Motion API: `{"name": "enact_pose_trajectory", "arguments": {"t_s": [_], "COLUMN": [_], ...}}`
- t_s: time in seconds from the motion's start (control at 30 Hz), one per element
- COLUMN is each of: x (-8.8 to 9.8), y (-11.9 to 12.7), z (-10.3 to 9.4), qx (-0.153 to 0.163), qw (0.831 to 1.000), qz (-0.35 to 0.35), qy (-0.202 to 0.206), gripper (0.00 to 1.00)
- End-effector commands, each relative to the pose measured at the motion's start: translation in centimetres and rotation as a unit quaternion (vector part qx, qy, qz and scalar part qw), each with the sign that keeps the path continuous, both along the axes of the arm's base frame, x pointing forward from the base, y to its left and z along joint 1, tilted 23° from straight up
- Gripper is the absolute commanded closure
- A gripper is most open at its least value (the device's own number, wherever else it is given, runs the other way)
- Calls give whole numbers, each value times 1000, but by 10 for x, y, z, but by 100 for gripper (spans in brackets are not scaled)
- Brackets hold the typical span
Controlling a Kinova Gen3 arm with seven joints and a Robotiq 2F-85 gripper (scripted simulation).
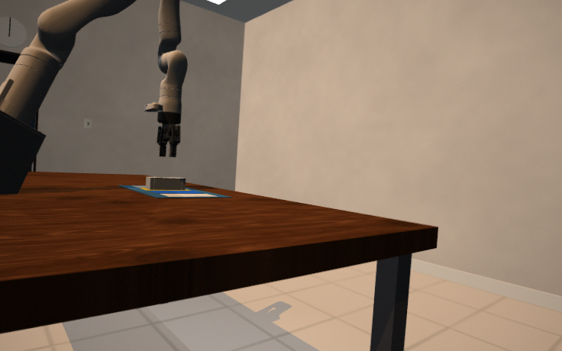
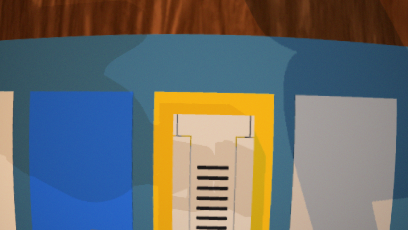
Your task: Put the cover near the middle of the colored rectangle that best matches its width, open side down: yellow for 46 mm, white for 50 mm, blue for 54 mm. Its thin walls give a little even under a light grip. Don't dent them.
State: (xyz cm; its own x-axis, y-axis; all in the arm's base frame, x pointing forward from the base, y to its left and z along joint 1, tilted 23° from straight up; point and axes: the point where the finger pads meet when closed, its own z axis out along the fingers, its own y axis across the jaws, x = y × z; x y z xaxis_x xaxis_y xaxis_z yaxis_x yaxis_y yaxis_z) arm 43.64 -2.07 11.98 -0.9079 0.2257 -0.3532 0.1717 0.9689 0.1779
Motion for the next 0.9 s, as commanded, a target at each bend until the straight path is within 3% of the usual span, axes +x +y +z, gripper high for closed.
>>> {"name": "enact_pose_trajectory", "arguments": {"t_s": [0.0,0.87], "x": [-2,-4], "y": [-1,-1], "z": [5,10], "qx": [0,0], "qw": [1000,1000], "qz": [0,0], "qy": [-1,-1], "gripper": [0,0]}}
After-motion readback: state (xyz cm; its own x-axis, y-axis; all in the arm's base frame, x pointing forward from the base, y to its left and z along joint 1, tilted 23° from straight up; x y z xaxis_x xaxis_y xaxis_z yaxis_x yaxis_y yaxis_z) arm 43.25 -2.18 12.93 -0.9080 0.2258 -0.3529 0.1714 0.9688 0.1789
